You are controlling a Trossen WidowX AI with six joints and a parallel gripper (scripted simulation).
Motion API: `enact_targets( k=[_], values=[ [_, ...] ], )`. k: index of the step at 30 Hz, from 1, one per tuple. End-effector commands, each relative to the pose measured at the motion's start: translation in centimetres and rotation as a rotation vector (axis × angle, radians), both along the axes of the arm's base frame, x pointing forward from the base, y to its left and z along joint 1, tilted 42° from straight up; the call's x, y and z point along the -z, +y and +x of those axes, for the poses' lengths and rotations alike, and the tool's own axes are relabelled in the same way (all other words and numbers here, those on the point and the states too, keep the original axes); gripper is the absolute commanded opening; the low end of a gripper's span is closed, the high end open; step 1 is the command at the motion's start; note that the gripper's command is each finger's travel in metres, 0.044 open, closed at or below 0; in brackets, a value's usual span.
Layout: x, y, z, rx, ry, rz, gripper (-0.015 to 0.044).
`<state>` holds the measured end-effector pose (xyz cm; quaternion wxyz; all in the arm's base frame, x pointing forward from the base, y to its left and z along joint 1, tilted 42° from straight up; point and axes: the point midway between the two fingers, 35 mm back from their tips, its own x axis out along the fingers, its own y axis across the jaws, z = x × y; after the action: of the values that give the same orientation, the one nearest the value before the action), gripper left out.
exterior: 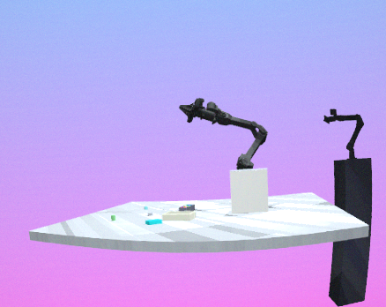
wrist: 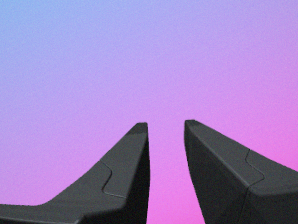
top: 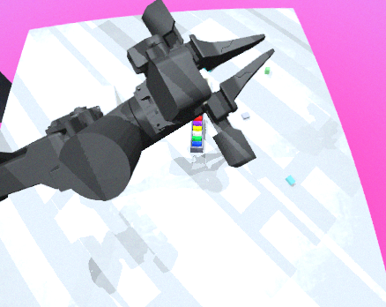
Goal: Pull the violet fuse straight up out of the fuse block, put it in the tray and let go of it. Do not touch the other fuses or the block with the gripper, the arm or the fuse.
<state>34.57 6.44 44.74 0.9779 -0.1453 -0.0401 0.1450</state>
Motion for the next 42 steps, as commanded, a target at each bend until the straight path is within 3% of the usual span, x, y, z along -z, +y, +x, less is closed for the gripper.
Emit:
enact_targets(
  k=[1, 9, 16, 24, 30, 33, 42],
  values=[
    [6.6, -0.8, 3.8, 0.092, 0.224, 0.067, 0.0070],
    [18.4, -3.0, 7.4, 0.303, 0.579, 0.104, 0.0070],
    [29.1, -5.6, 7.2, 0.530, 0.880, 0.069, 0.0070],
    [40.4, -9.0, 3.4, 0.881, 1.181, -0.026, 0.0070],
    [47.5, -11.9, -1.9, 1.183, 1.351, -0.223, 0.0070],
    [49.0, -12.7, -3.6, 1.270, 1.378, -0.302, 0.0070],
    [48.8, -13.1, -3.7, 1.272, 1.379, -0.304, 0.0070]
  ],
)
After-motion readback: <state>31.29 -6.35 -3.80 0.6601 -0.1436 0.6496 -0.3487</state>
